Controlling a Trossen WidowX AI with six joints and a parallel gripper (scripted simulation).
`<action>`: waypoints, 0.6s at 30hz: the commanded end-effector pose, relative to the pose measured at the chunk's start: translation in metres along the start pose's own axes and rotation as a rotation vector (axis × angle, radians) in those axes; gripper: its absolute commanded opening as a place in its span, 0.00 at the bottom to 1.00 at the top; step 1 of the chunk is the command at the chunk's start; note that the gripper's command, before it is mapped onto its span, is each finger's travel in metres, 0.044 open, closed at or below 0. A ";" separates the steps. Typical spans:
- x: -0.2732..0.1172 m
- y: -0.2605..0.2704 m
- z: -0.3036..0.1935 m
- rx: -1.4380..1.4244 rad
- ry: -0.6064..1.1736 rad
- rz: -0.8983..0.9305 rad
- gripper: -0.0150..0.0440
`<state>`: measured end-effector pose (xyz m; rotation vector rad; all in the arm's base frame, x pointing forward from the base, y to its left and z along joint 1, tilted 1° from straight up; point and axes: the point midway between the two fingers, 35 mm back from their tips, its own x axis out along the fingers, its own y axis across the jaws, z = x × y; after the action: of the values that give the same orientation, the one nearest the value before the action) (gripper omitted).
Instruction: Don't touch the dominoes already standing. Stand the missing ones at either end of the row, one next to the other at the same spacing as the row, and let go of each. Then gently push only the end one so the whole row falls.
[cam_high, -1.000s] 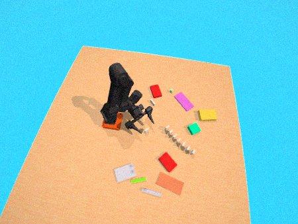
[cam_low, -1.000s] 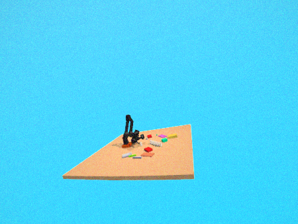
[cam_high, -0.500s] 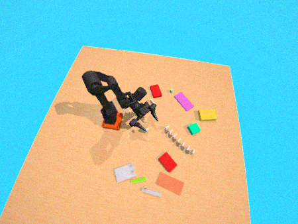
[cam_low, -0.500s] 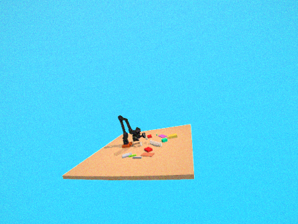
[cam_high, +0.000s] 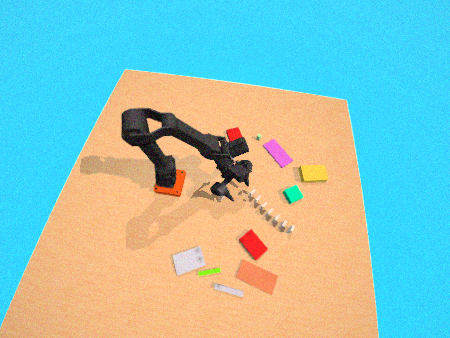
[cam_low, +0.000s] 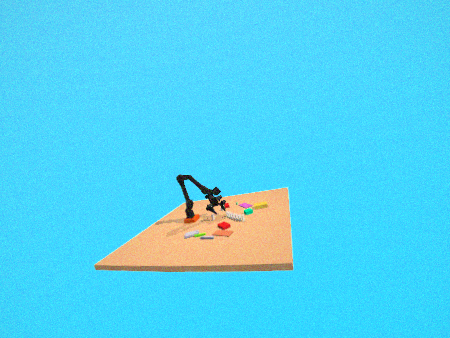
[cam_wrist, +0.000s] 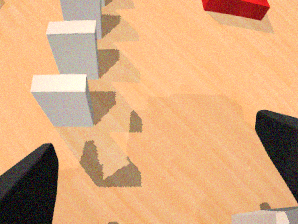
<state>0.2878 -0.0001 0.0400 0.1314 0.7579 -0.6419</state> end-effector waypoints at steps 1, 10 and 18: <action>-0.026 -0.044 0.027 0.103 0.579 0.044 1.00; -0.057 -0.069 0.026 0.172 0.799 0.050 1.00; -0.058 -0.069 0.026 0.175 0.805 0.052 1.00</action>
<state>0.2386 -0.0358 0.0891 0.5043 1.4101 -0.6253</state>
